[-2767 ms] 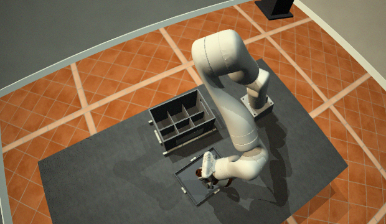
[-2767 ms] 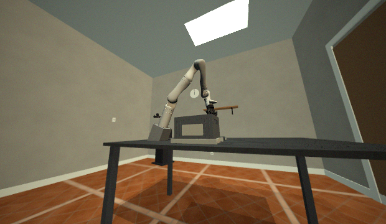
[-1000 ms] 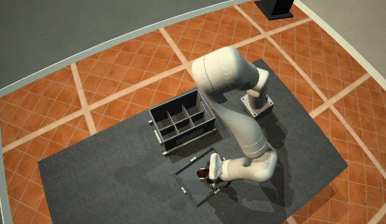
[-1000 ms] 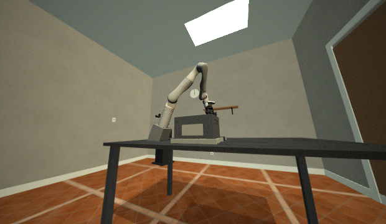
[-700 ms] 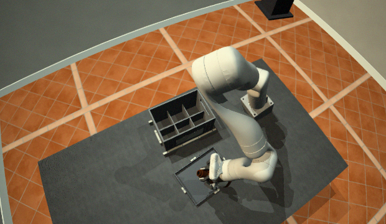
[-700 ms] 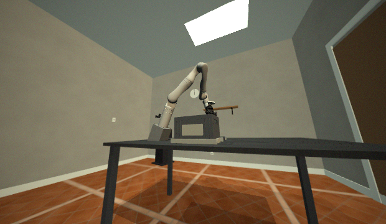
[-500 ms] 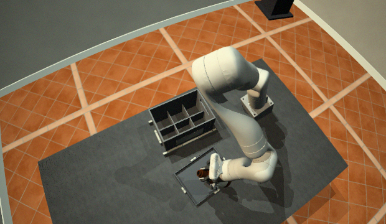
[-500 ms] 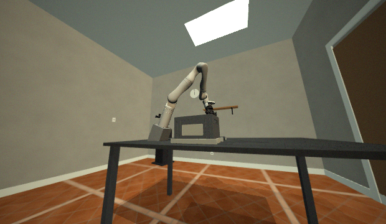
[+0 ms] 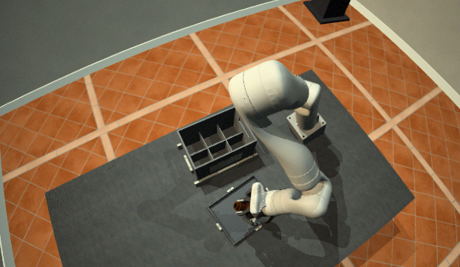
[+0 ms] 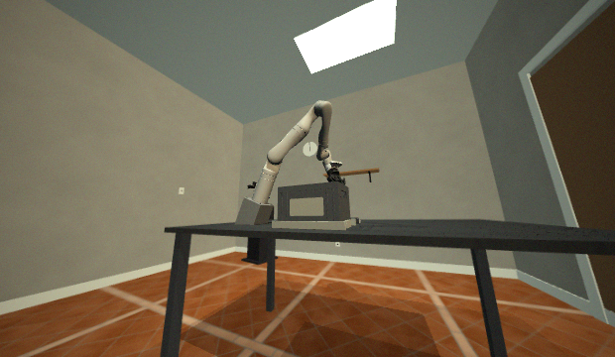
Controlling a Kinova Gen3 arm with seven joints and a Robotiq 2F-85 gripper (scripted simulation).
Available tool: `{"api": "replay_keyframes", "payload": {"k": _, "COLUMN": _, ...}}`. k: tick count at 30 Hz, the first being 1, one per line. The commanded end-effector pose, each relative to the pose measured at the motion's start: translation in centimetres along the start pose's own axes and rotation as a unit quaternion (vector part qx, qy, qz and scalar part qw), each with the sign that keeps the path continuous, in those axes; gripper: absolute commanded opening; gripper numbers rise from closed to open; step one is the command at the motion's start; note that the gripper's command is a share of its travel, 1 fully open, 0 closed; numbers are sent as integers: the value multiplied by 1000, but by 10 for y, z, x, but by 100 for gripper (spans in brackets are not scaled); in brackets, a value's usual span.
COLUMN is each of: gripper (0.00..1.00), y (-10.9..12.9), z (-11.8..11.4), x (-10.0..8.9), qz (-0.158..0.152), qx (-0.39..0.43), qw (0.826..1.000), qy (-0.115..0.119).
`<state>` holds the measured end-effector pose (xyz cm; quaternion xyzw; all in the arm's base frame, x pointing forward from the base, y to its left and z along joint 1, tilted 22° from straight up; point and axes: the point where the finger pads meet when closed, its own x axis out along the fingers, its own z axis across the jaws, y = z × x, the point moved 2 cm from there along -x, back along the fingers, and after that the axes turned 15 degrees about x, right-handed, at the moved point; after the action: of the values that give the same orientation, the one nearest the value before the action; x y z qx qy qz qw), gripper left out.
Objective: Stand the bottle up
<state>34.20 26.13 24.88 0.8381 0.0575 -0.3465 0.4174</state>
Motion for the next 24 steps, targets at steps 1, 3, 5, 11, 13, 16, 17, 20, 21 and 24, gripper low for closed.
{"api": "replay_keyframes", "payload": {"k": 1, "gripper": 0, "y": -4, "z": 1, "x": 0, "qz": 4, "qx": -4, "qw": 1000, "qy": 1}}
{"api": "replay_keyframes", "payload": {"k": 3, "gripper": 0, "y": -4, "z": 1, "x": 0, "qz": 11, "qx": -4, "qw": 1000, "qy": 2}}
{"api": "replay_keyframes", "payload": {"k": 5, "gripper": 0, "y": -5, "z": 1, "x": 0, "qz": 18, "qx": -4, "qw": 1000, "qy": 4}}
{"api": "replay_keyframes", "payload": {"k": 11, "gripper": 0, "y": -5, "z": 1, "x": 0, "qz": 32, "qx": -4, "qw": 999, "qy": 8}}
{"api": "replay_keyframes", "payload": {"k": 13, "gripper": 0, "y": -6, "z": 1, "x": 0, "qz": 38, "qx": -4, "qw": 999, "qy": 10}}
{"api": "replay_keyframes", "payload": {"k": 16, "gripper": 0, "y": -6, "z": 1, "x": -1, "qz": 47, "qx": -4, "qw": 999, "qy": 14}}
{"api": "replay_keyframes", "payload": {"k": 17, "gripper": 0, "y": -6, "z": 1, "x": -1, "qz": 50, "qx": -4, "qw": 999, "qy": 15}}
{"api": "replay_keyframes", "payload": {"k": 20, "gripper": 0, "y": -6, "z": 1, "x": -1, "qz": 57, "qx": -4, "qw": 998, "qy": 18}}
{"api": "replay_keyframes", "payload": {"k": 21, "gripper": 0, "y": -7, "z": 1, "x": -1, "qz": 59, "qx": -4, "qw": 998, "qy": 19}}
{"api": "replay_keyframes", "payload": {"k": 24, "gripper": 0, "y": -7, "z": 0, "x": -1, "qz": 63, "qx": -4, "qw": 998, "qy": 20}}
